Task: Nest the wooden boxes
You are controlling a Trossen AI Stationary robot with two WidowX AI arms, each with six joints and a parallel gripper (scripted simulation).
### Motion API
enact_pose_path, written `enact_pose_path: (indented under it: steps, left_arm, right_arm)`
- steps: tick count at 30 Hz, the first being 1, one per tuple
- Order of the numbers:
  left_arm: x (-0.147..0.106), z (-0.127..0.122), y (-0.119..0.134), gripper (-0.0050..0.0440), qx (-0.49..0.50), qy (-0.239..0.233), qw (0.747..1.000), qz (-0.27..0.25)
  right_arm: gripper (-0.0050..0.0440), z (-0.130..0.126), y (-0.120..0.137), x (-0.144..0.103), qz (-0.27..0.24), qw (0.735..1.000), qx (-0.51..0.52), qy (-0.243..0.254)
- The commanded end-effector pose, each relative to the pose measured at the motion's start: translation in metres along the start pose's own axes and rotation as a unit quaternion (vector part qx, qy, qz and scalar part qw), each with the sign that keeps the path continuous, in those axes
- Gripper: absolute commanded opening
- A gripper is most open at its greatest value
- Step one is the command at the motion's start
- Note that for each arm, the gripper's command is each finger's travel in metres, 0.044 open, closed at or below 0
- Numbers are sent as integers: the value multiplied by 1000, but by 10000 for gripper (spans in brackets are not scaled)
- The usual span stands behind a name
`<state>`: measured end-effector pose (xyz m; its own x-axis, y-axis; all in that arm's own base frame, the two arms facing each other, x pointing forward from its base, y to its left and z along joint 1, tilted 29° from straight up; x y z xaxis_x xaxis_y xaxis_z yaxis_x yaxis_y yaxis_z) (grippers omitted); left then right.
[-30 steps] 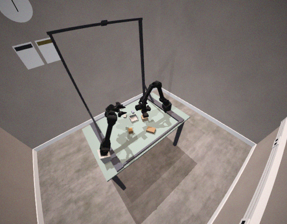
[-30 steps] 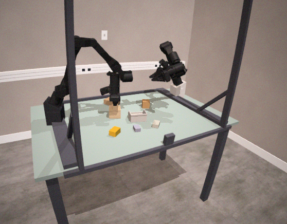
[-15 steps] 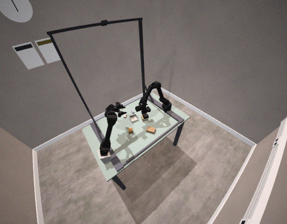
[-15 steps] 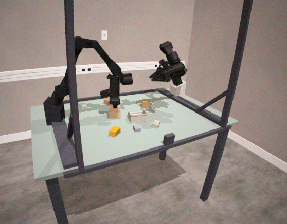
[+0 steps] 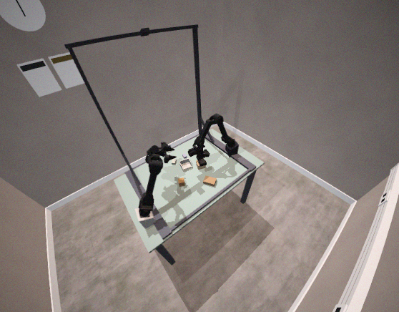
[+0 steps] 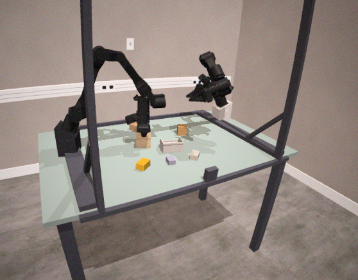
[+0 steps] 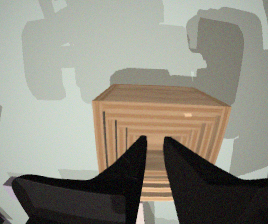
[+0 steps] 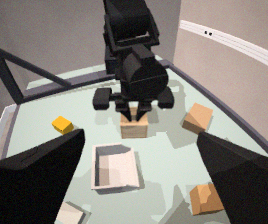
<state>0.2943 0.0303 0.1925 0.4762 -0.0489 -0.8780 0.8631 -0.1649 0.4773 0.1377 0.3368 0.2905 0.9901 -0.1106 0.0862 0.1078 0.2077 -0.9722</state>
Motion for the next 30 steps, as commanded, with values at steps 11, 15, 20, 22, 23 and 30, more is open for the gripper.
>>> enact_pose_path:
  steps: [11, 15, 20, 22, 23, 30]
  left_arm:
    - [-3, 1, 2, 136, 0, 3, 1000, 9]
    - [-2, 1, 1, 136, 0, 2, 1000, 7]
    - [-2, 0, 1, 88, 0, 2, 1000, 6]
    - [-5, 0, 3, 57, 1, 3, 1000, 11]
    - [-5, 0, 3, 51, 1, 3, 1000, 11]
    - [-5, 0, 3, 17, 1, 3, 1000, 11]
  right_arm:
    - [400, 1, -7, 0, -2, 1000, 11, 0]
    - [400, 1, -7, 0, -2, 1000, 11, 0]
    - [400, 1, -7, 0, -2, 1000, 11, 0]
    - [400, 1, -7, 0, -2, 1000, 11, 0]
    - [400, 1, -7, 0, -2, 1000, 11, 0]
    - [400, 1, -7, 0, -2, 1000, 11, 0]
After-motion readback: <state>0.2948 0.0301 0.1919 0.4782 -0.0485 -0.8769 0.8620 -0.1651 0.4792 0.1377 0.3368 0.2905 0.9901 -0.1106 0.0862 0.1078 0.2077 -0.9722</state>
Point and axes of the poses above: on each arm, the point midway between the two fingers, 35 mm back from their tips, its own x axis out along the fingers, its own z axis across the jaws, y = z × x, the point moved 8 cm from there along -x, back along the fingers, and after that the axes turned 3 degrees about x, right-handed, at the moved point
